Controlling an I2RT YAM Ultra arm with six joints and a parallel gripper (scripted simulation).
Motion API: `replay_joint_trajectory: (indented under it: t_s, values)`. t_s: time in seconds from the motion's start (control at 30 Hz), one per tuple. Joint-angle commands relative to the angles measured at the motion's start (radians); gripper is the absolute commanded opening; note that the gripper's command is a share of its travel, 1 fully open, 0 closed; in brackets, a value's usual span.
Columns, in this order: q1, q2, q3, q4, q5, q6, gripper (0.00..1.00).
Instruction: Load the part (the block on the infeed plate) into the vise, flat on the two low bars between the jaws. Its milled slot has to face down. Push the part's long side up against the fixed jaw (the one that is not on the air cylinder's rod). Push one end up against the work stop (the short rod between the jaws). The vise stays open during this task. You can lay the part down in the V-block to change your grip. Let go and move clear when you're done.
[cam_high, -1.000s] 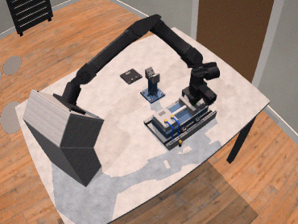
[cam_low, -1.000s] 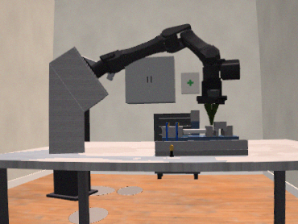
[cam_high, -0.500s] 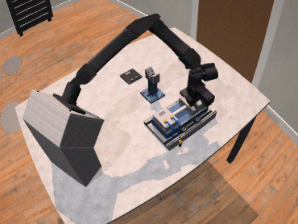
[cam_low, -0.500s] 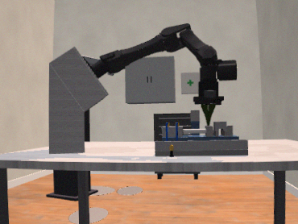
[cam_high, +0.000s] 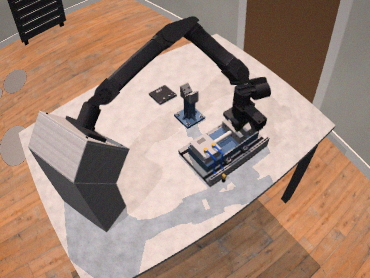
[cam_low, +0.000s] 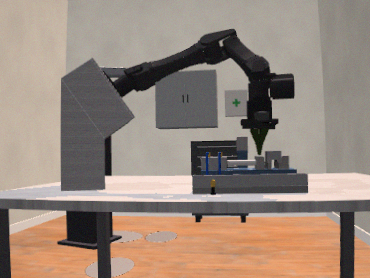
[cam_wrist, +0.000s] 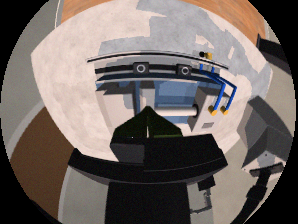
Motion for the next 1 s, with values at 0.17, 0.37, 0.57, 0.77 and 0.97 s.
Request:
replay_joint_trajectory:
  t_s: [0.17,0.37,0.57,0.77,0.97]
  values:
    - [-0.045,-0.057,-0.004,-0.042,-0.014,-0.022,0.00]
    - [-0.068,-0.083,0.023,-0.084,-0.028,-0.046,0.00]
    - [-0.094,-0.105,0.030,-0.131,-0.043,-0.073,0.00]
    - [-0.109,-0.117,0.036,-0.160,-0.052,-0.089,0.00]
    - [-0.122,-0.126,0.043,-0.188,-0.060,-0.105,0.00]
